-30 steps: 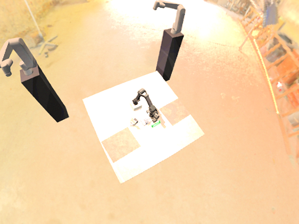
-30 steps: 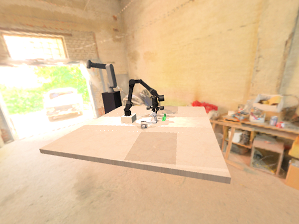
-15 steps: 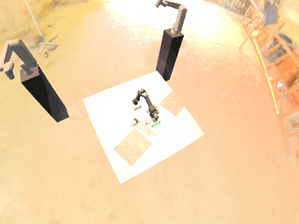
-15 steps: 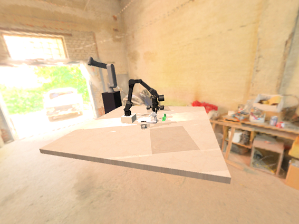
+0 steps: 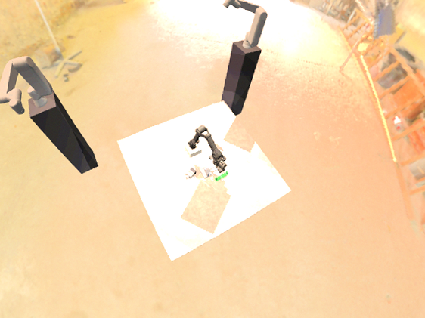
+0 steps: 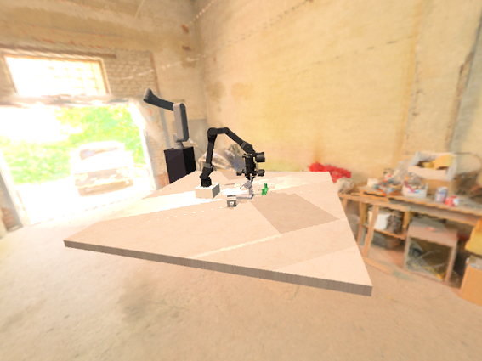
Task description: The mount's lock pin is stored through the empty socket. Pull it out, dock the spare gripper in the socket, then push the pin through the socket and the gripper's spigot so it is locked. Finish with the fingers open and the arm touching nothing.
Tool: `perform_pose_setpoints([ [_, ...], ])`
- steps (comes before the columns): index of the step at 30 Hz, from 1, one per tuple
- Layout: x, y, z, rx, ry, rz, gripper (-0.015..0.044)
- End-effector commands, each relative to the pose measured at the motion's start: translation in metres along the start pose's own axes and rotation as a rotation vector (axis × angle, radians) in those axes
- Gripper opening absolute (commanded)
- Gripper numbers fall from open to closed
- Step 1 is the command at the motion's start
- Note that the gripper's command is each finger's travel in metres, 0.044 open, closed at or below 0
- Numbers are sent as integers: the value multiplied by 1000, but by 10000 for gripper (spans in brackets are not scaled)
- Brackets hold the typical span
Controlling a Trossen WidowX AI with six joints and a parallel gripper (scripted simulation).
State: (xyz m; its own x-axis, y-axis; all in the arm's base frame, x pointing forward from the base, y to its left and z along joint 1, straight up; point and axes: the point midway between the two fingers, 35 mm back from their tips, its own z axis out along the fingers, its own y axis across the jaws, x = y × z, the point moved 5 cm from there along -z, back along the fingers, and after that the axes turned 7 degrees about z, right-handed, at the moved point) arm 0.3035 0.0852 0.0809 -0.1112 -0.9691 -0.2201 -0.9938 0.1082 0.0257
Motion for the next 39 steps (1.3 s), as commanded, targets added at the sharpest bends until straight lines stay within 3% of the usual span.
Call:
perform_pose_setpoints([
  [1, -5, -3, -1, 2, -5, 3, 0],
  [39, -30, -1, 4, -21, 4, 6, 0],
])
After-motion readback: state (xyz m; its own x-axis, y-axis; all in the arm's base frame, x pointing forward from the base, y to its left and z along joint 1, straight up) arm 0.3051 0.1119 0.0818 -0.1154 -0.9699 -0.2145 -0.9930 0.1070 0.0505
